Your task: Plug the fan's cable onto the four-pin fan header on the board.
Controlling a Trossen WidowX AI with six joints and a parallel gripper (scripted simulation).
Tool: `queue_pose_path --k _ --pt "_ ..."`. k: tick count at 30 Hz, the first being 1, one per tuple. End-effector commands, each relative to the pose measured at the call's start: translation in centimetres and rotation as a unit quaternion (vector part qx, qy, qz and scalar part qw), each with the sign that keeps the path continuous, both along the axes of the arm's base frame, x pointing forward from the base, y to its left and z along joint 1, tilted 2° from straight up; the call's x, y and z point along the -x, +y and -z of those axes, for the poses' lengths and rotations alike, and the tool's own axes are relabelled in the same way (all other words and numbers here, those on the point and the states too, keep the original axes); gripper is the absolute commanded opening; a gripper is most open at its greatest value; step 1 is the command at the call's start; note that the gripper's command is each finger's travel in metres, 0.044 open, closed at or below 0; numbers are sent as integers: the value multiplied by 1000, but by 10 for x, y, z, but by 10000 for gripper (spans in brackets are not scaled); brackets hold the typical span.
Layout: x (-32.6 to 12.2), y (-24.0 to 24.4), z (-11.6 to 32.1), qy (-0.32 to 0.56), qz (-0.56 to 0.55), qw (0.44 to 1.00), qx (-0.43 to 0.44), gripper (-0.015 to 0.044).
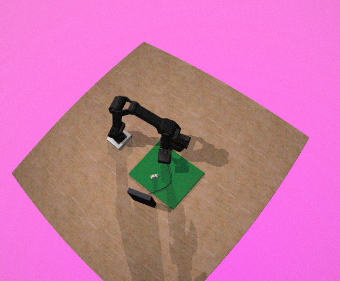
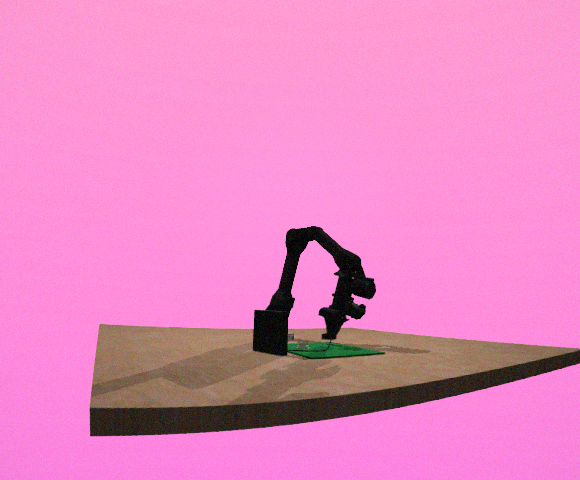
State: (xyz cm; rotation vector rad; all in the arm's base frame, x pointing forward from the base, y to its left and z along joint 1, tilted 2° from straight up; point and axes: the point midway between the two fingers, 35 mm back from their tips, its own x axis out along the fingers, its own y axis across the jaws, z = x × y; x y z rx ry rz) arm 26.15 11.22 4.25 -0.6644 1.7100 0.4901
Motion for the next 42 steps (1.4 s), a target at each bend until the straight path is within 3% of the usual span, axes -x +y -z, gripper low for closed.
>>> queue_pose_path --k 1,14,42 --pt "-1 0 -11 -3 1 1000 0 0" --pt "3 -1 -51 -1 1 1000 2 0" --pt "17 -87 -53 -91 -3 993 -74 0"
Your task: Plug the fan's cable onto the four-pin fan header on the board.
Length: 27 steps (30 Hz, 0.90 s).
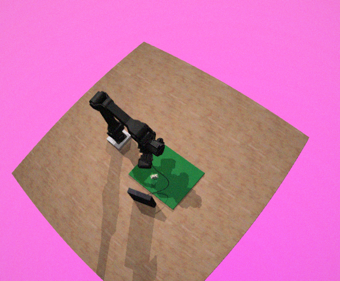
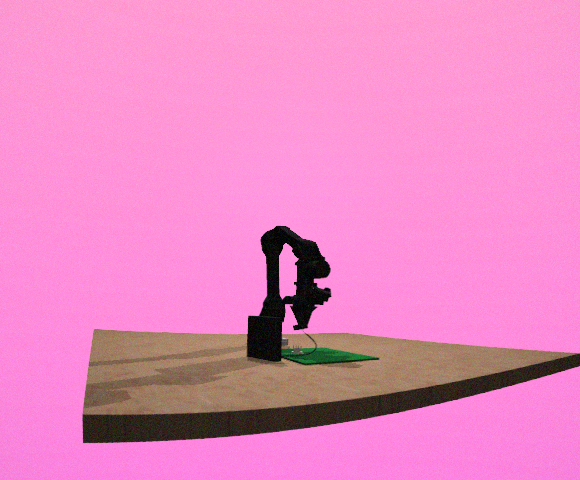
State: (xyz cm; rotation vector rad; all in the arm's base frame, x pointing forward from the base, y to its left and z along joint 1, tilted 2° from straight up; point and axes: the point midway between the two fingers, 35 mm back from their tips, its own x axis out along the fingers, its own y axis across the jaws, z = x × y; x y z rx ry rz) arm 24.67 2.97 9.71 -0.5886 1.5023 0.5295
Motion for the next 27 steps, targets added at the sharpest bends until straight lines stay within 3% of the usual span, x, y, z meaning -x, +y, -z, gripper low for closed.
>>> queue_pose_path --k 1,27 --pt "3 -5 1 -7 -4 1000 -6 0" --pt "-7 -6 35 -66 29 986 -151 0"
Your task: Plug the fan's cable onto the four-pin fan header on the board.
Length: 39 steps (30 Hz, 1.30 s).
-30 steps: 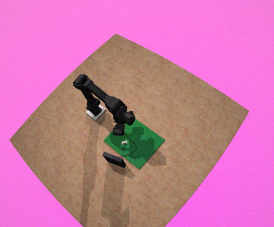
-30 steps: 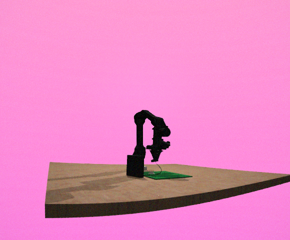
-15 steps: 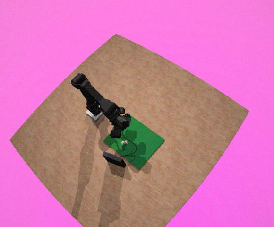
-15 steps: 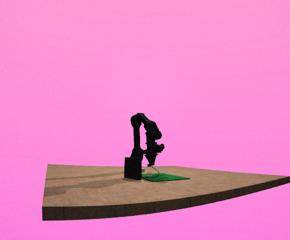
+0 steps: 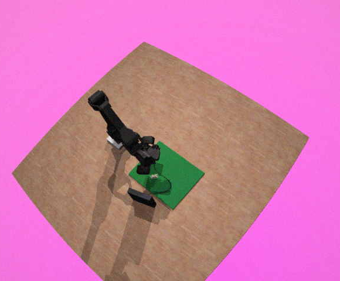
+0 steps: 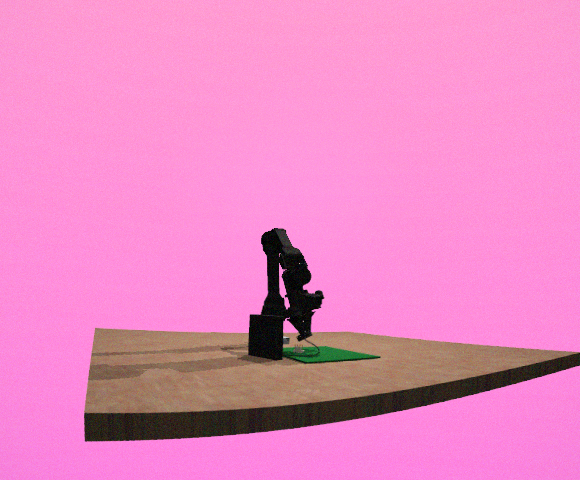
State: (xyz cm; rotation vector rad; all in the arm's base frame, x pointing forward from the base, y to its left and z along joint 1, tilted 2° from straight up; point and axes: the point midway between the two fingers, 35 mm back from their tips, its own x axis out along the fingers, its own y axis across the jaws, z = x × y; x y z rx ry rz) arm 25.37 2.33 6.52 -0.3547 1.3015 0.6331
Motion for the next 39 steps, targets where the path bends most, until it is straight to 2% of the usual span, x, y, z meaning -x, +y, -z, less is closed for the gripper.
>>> queue_pose_path --k 1,39 --pt "0 0 4 -10 1 1000 -20 0" --pt "-3 -13 22 -181 24 963 -200 0"
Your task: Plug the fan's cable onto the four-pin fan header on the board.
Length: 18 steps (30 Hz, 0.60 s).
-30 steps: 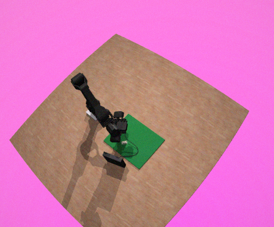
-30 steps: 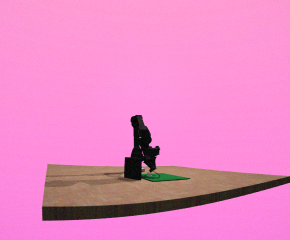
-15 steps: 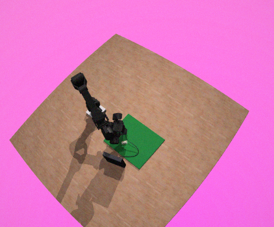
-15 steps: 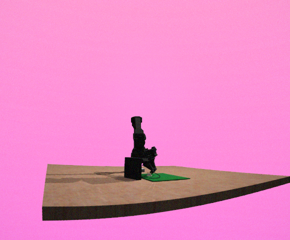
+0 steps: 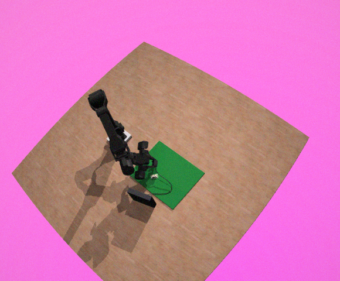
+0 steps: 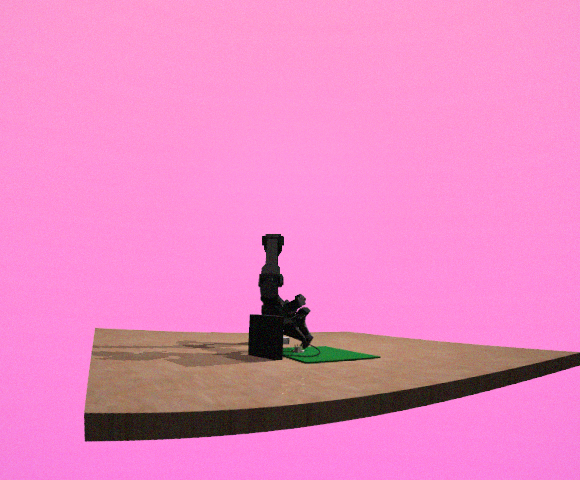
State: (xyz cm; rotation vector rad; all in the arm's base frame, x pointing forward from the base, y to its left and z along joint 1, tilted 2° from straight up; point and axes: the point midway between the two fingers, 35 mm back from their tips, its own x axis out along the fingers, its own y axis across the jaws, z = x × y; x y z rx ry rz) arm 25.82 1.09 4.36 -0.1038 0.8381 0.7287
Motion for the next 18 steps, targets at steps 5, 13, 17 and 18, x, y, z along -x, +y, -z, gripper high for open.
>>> queue_pose_path --k 5,13,17,18 --pt "3 -2 0 -41 2 999 -27 0" --pt "7 -5 -2 -88 5 995 -53 0" --pt "10 -7 -3 -113 7 992 -64 0" --pt "11 -7 -4 -119 7 991 -66 0"
